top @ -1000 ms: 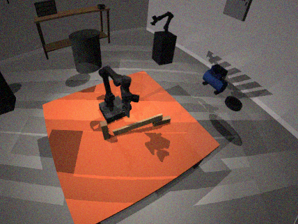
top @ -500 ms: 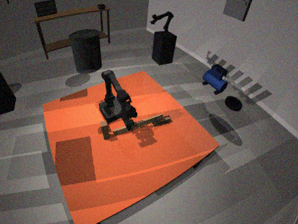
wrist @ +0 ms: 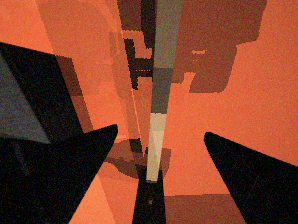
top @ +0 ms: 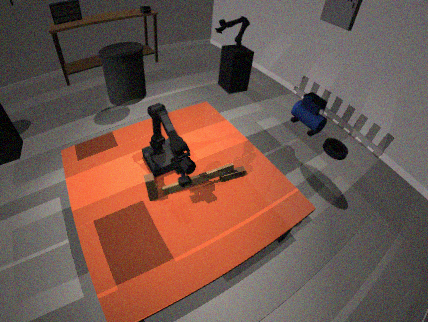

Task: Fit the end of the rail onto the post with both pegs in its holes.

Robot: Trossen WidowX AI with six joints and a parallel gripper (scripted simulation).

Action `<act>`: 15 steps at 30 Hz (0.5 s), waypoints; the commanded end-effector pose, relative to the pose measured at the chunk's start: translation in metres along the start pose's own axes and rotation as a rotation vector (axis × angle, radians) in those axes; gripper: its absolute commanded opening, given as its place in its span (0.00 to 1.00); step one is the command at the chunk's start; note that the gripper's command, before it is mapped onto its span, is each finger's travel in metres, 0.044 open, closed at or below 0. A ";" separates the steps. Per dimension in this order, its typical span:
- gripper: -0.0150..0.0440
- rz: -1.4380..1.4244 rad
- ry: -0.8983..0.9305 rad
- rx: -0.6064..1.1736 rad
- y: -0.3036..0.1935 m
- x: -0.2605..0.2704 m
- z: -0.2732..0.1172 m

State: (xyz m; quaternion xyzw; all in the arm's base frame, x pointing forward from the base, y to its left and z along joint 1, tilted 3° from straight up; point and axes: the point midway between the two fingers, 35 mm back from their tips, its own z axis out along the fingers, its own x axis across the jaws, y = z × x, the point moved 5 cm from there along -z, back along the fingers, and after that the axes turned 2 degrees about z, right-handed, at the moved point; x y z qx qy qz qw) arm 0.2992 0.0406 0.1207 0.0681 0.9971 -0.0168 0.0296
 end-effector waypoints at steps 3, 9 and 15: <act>1.00 0.003 0.009 -0.001 0.001 0.000 0.010; 1.00 0.005 0.010 -0.001 0.001 0.000 0.020; 1.00 0.005 0.010 -0.001 0.001 0.000 0.030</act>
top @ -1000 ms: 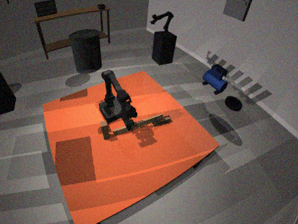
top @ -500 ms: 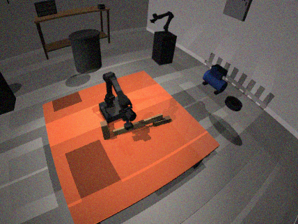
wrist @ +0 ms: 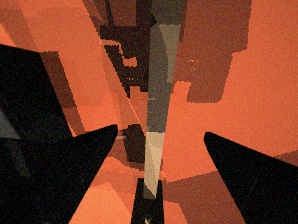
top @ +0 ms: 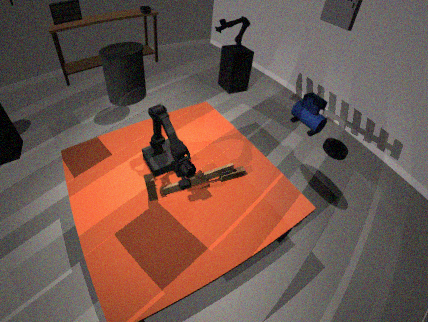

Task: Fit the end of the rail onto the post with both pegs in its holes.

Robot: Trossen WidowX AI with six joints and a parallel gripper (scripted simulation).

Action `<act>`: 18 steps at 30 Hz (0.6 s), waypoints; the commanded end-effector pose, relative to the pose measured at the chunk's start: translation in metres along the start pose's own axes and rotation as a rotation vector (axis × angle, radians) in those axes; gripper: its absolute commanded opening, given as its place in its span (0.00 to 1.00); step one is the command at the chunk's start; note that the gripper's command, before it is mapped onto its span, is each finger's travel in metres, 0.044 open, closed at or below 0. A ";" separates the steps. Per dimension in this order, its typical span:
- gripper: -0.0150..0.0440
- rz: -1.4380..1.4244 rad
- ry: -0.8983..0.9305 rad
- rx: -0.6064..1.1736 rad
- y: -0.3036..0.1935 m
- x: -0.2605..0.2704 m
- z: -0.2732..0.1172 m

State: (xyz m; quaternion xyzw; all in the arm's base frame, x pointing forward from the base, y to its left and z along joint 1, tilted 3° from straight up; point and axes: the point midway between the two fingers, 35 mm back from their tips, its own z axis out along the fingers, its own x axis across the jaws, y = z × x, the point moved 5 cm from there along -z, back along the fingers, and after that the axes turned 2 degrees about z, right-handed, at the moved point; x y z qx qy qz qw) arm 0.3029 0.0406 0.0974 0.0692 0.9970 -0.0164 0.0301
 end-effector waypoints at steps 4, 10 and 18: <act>1.00 0.002 0.011 0.000 0.000 0.002 0.013; 1.00 0.002 0.011 0.000 -0.001 0.003 0.023; 1.00 0.001 0.011 0.000 -0.001 0.004 0.036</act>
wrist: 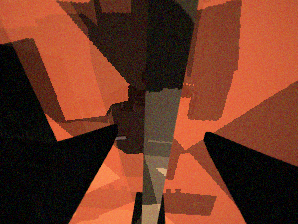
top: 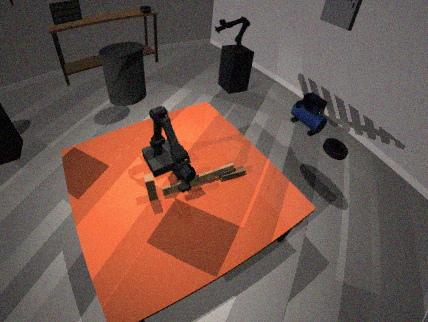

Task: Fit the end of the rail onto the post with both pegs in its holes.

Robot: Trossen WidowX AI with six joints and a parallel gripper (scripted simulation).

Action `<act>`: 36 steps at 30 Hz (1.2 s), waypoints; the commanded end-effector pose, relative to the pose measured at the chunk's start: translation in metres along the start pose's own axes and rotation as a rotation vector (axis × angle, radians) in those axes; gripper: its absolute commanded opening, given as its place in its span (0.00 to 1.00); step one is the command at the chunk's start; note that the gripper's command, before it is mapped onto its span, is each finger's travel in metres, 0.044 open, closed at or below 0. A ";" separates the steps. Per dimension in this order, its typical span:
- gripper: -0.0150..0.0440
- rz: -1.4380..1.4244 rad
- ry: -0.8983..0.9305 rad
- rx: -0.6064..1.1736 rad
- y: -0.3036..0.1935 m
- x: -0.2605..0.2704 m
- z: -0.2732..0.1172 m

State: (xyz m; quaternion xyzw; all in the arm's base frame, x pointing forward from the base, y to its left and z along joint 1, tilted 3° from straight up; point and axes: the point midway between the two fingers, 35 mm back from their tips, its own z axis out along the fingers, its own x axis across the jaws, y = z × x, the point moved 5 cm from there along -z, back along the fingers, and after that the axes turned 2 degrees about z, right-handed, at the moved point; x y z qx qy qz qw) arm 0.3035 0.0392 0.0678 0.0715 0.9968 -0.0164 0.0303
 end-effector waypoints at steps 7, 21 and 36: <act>0.96 -0.004 0.011 0.000 -0.001 0.004 0.014; 0.37 -0.004 0.011 0.000 -0.001 0.004 0.014; 0.25 -0.004 0.011 0.000 -0.001 0.004 0.014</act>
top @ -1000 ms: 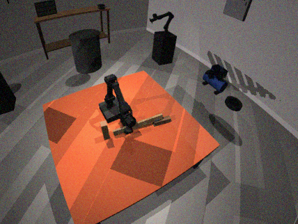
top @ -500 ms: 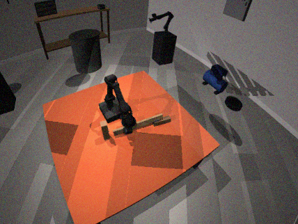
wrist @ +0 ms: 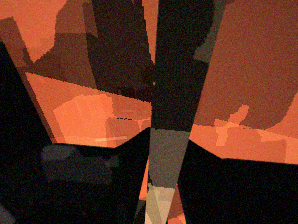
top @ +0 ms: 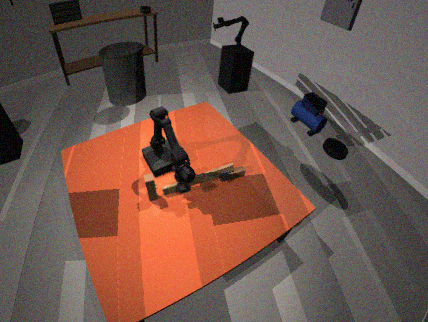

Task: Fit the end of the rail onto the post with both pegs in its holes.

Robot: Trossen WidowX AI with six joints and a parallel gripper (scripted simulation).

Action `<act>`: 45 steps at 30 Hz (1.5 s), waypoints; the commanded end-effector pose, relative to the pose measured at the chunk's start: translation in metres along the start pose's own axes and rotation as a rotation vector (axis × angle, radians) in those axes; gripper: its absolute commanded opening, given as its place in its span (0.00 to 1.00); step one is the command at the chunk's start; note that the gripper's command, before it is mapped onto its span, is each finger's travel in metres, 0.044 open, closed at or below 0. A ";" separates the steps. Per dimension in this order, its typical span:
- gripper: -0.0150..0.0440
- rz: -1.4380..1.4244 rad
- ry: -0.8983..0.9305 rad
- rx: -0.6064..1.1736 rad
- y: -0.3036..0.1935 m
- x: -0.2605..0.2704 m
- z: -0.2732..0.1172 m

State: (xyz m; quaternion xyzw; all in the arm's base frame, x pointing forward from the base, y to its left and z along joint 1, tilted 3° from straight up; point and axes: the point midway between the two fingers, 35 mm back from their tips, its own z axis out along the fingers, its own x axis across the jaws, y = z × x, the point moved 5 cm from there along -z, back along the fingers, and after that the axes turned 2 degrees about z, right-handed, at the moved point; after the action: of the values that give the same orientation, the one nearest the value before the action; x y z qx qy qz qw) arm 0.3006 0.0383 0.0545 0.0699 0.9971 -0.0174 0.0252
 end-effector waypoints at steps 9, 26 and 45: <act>0.25 0.000 0.001 -0.003 0.000 0.000 -0.003; 0.25 0.000 0.001 -0.003 0.000 -0.002 -0.012; 0.25 0.000 0.001 -0.003 0.000 -0.004 -0.021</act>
State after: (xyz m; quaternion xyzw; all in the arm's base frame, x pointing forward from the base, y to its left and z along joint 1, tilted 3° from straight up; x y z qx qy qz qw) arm 0.3002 0.0374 0.0705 0.0711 0.9971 -0.0204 0.0177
